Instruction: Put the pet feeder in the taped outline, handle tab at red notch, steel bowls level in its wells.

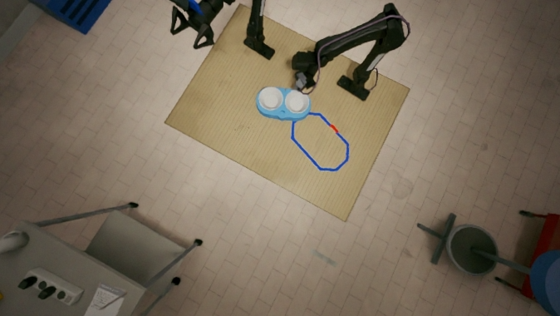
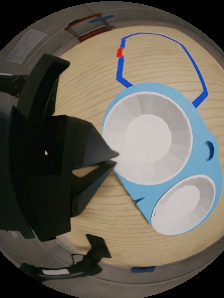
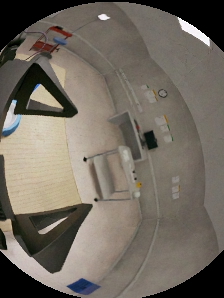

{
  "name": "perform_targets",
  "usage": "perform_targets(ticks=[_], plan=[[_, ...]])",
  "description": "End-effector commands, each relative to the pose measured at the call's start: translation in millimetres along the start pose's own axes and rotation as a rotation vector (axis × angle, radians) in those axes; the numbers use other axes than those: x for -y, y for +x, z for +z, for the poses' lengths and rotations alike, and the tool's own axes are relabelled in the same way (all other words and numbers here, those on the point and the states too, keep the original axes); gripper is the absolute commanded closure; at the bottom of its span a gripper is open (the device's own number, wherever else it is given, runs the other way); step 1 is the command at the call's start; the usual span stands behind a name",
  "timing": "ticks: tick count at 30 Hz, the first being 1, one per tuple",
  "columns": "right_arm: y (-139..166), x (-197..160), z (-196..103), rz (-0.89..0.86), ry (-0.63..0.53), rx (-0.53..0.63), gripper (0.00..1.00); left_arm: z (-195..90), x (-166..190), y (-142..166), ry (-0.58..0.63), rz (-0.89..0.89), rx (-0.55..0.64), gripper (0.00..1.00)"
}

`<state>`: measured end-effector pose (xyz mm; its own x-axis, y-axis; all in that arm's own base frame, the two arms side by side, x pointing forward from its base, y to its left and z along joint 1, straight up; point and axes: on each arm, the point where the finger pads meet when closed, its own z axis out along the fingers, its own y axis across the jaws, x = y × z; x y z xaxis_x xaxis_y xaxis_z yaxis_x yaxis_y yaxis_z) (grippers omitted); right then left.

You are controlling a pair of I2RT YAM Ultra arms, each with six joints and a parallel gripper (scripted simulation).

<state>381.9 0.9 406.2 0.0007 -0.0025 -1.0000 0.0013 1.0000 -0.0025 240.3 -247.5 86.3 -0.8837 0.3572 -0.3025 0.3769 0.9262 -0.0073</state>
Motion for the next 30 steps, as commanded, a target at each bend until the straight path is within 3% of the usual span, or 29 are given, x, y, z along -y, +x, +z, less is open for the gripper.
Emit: perform_targets(ticks=[1,2,4,6,8,11,16,17,23,30], plan=[[-12,1,3,0.015,-0.005,0.011,0.0,-4,-4,-11,-0.016,-0.012,0.017,0.7],[-33,-3,-7,0.006,-0.014,0.082,0.0,-1,-5,-10,-0.021,-0.014,0.01,0.7],[-47,-3,-15,-0.007,-0.011,0.12,0.0,-8,-4,-13,-0.009,-0.012,0.032,0.7],[-47,-3,-15,-0.007,-0.011,0.12,0.0,-8,-4,-13,-0.009,-0.012,0.032,0.7],[-27,-3,3,-0.007,-0.011,0.064,0.0,-4,-4,-17,-0.006,-0.017,0.043,0.7],[-43,-3,-11,-0.007,-0.011,0.108,0.0,-2,-3,-11,-0.01,-0.006,0.03,0.7],[-43,-3,-11,-0.007,-0.011,0.109,0.0,4,-9,-3,-0.023,-0.006,0.009,0.7],[-43,-3,-11,-0.007,-0.011,0.109,0.0,2,-4,-21,-0.009,0.0,0.036,0.7],[-43,-3,-11,-0.007,-0.011,0.109,0.0,2,-3,-20,0.018,0.103,-0.02,0.7],[-43,-3,-11,-0.007,-0.011,0.109,0.0,11,-10,-63,0.099,0.377,-0.056,0.7]])
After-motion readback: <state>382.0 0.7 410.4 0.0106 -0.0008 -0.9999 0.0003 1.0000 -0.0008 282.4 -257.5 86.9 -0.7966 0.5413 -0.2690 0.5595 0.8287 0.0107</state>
